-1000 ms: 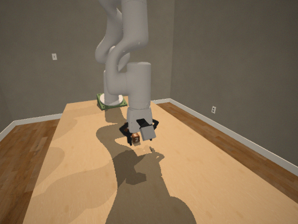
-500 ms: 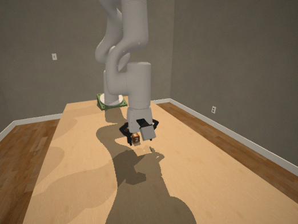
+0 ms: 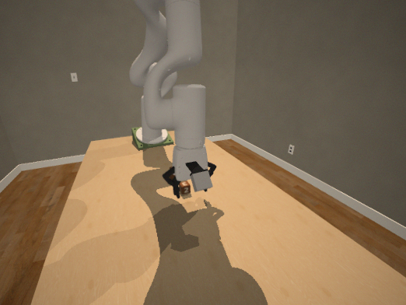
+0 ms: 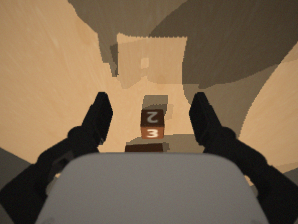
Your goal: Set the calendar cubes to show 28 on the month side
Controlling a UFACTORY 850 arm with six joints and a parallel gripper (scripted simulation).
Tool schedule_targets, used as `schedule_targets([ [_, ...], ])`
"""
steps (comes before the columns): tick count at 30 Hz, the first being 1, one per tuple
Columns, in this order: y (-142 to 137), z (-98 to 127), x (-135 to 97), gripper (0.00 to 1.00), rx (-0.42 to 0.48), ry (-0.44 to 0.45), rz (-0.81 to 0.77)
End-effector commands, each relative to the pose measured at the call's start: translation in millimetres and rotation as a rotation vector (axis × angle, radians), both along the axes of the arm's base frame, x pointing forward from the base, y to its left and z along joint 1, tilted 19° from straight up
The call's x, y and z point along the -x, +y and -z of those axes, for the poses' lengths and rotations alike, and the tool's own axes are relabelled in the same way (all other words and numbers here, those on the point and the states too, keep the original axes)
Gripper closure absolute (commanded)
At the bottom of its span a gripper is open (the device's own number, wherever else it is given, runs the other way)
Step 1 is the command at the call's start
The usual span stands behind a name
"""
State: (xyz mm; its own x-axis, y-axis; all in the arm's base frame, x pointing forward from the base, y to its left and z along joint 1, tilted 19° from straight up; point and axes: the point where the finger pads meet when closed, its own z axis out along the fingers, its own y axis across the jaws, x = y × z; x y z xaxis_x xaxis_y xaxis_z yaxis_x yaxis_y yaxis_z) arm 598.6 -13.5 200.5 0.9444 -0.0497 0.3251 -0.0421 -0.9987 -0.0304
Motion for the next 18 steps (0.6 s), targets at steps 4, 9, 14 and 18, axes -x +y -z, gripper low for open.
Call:
schedule_targets([
  [4, 0.0, -0.9, -0.6, 0.0, 0.0, -0.002, 0.0],
  [9, 0.0, -0.9, -0.6, 0.0, 0.0, -0.002, 0.0],
  [14, -0.1, -1.8, -0.3, 0.0, 0.0, -0.002, 0.0],
  [18, -0.1, -4.5, 0.6, 0.0, 0.0, -0.002, 0.0],
])
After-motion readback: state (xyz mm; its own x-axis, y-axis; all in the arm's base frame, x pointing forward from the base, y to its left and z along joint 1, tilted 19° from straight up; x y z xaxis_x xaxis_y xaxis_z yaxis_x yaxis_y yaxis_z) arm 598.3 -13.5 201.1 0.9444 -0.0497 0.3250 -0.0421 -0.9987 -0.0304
